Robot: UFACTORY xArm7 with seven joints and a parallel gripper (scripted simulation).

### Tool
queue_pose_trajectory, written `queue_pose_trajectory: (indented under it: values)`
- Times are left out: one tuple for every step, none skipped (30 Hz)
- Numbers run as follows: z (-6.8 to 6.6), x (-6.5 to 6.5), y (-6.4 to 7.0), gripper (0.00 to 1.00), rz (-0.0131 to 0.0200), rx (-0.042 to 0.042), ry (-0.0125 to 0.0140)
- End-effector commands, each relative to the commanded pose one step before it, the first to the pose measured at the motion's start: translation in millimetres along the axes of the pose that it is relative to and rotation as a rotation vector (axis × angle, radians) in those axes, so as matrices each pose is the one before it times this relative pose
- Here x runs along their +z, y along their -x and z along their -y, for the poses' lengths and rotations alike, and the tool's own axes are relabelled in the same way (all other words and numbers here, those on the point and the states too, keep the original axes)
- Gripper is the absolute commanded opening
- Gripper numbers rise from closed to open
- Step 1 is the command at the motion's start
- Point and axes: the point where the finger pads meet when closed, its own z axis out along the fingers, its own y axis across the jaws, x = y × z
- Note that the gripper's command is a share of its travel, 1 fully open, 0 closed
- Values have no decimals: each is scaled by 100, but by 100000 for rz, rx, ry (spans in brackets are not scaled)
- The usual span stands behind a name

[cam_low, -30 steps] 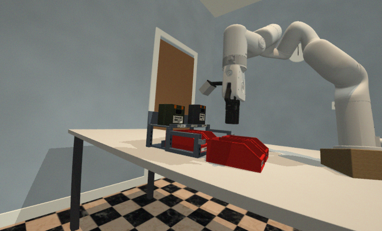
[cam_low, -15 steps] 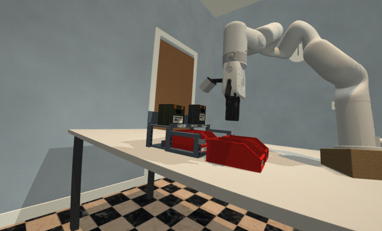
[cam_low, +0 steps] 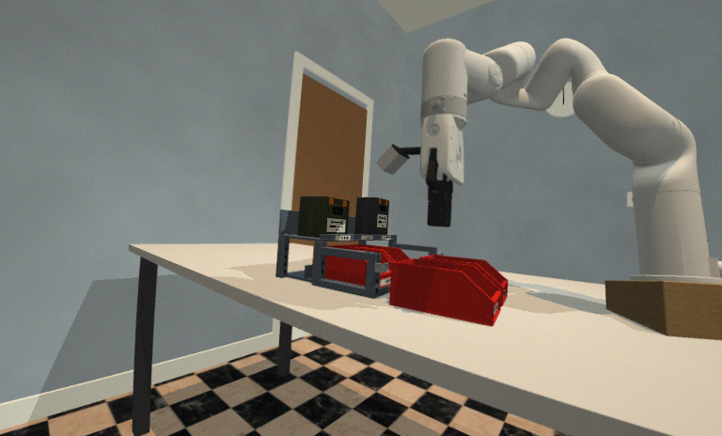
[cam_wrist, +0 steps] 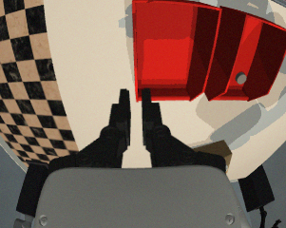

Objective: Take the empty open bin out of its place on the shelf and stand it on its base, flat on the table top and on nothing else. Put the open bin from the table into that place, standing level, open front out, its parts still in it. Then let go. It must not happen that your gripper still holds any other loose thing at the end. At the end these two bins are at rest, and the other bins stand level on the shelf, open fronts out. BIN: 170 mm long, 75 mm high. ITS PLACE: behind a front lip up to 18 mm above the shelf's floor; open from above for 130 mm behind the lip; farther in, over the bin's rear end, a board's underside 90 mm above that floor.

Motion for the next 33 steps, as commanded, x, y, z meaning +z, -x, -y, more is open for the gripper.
queue_pose_trajectory:
  values:
    - [98, -142, -79, 0, -311, -44, -203]
    - [0, 0, 0, 0, 0, 0, 0]
    - [0, 0, 0, 0, 0, 0, 0]
    - [0, 0, 0, 0, 0, 0, 0]
    - [0, 0, 0, 0, 0, 0, 0]
    - [0, 0, 0, 0, 0, 0, 0]
    - [0, 0, 0, 0, 0, 0, 0]
    - [0, 0, 0, 0, 0, 0, 0]
    - [0, 0, 0, 0, 0, 0, 0]
    - [0, 0, 0, 0, 0, 0, 0]
    - [0, 0, 0, 0, 0, 0, 0]
    - [0, 0, 0, 0, 0, 0, 0]
    - [0, 0, 0, 0, 0, 0, 0]
    - [0, 0, 0, 0, 0, 0, 0]
    - [0, 0, 0, 0, 0, 0, 0]
    - [0, 0, 0, 0, 0, 0, 0]
    - [0, 0, 0, 0, 0, 0, 0]
    - [0, 0, 0, 0, 0, 0, 0]
    - [0, 0, 0, 0, 0, -9, 0]
    - [-2, 0, 0, 0, 0, -61, 0]
    - [-5, 1, 0, 0, 0, -162, 1]
    - [-10, 2, -1, 0, 0, -306, 1]
    - [-15, 3, -1, 0, -1, -489, 2]
    - [-22, 4, -2, 0, -1, -708, 3]
    - [-30, 6, -2, 0, -1, -957, 4]
    - [-38, 7, -2, 0, -2, -1233, 5]
    - [-48, 9, -2, 0, -2, -1533, 6]
    - [-58, 11, -2, 0, -3, -1851, 7]
    - [-68, 13, -1, 0, -3, -2186, 9]
    - [0, 0, 0, 0, 0, 0, 0]
    - [0, 0, 0, 0, 0, 0, 0]
    - [-79, 15, 1, 0, -4, -2533, 11]
    - [-90, 17, 4, 0, -4, -2890, 13]
